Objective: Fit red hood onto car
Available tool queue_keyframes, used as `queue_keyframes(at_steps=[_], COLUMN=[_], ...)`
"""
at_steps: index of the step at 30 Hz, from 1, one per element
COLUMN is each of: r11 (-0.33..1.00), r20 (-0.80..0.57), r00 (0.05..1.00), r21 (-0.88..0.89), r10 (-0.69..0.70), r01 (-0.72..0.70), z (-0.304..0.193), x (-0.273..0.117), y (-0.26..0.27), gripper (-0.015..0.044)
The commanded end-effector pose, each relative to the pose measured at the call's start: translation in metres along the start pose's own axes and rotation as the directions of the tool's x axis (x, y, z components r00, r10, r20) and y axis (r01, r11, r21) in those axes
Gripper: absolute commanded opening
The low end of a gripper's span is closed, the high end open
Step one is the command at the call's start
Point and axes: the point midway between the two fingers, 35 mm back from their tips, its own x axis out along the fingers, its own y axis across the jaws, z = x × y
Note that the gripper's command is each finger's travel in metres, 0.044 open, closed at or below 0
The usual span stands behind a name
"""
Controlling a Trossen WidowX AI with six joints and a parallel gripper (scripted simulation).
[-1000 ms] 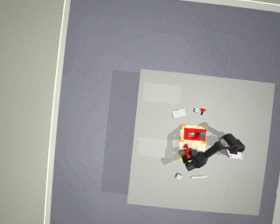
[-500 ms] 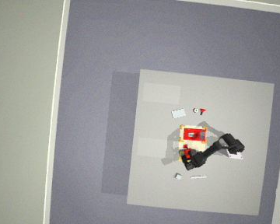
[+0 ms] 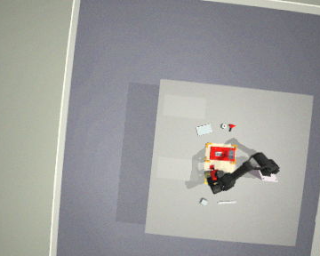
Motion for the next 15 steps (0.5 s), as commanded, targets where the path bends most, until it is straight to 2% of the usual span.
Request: queue_keyframes(at_steps=[1,2,6,15], r11=[1.000,1.000,1.000,1.000], r20=[0.003,0.003,0.000,0.000], r00=[1.000,1.000,1.000,1.000], r21=[-0.005,-0.005,0.000,0.000], r10=[0.000,0.000,0.000,0.000], r01=[0.000,0.000,0.000,0.000], z=[0.0002,0.0002,0.0000,0.0000], x=[0.0024,0.0029,0.0010,0.0010], y=[-0.0009,-0.0009,0.0000,0.0000], gripper=[0.0440,0.0440,0.0335,0.0275])
